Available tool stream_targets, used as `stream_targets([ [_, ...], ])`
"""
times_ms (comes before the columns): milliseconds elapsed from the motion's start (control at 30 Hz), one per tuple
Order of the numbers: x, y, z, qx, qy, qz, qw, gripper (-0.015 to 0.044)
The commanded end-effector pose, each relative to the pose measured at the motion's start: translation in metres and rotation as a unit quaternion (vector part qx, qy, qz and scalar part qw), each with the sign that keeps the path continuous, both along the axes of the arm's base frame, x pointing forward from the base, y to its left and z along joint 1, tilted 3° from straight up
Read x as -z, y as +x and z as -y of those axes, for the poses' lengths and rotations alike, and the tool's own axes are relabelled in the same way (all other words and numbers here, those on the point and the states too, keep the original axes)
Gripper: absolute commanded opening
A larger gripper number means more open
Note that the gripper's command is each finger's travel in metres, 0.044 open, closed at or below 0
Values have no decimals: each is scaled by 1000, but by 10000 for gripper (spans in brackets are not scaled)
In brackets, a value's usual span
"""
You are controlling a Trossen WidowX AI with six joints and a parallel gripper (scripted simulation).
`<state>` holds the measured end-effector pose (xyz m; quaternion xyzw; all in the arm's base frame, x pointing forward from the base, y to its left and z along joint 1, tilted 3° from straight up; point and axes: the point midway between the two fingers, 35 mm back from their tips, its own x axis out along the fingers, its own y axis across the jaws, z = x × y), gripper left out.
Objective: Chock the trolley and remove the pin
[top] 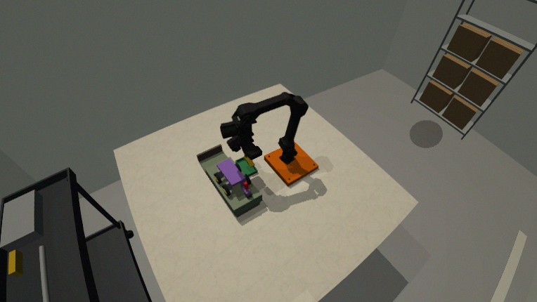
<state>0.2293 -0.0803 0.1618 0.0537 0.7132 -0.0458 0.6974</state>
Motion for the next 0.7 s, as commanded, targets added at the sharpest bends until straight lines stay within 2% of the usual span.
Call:
stream_targets([
  [0, 1, 2, 18, -2, -4, 1, 1000, 0],
  [667, 6, 7, 90, -2, -7, 1, 1000, 0],
])
